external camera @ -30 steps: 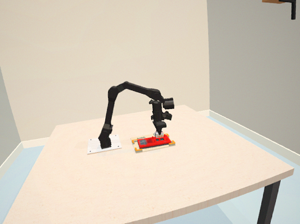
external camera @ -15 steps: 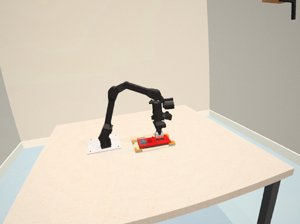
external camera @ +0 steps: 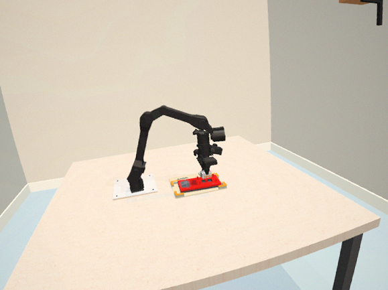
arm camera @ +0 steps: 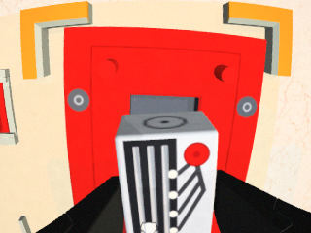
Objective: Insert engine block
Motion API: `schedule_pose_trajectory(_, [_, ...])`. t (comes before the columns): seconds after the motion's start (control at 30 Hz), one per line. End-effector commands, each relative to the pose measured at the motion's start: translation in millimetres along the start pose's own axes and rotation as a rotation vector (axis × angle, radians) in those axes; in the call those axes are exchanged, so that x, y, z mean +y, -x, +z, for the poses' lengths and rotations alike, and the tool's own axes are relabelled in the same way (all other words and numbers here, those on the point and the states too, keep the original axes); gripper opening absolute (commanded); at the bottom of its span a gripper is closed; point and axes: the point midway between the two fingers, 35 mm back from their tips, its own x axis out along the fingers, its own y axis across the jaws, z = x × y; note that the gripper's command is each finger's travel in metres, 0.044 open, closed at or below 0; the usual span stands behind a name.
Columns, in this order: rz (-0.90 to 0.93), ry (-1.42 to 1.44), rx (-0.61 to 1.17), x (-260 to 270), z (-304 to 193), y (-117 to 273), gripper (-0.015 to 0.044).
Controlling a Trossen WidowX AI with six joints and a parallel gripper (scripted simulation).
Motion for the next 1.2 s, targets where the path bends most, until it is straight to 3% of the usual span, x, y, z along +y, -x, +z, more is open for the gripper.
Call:
schedule_pose_trajectory(0.0, [0.002,-0.038,-0.001,0.4,0.2,-0.8,0.016])
schedule_pose_trajectory(0.3, [0.002,-0.268,0.0,0.5,0.2,-0.9,0.016])
schedule_pose_trajectory(0.8, [0.002,0.059,-0.001,0.6,0.2,-0.8,0.016])
schedule_pose_trajectory(1.17, [0.002,-0.05,-0.001,0.3,0.2,-0.7,0.016])
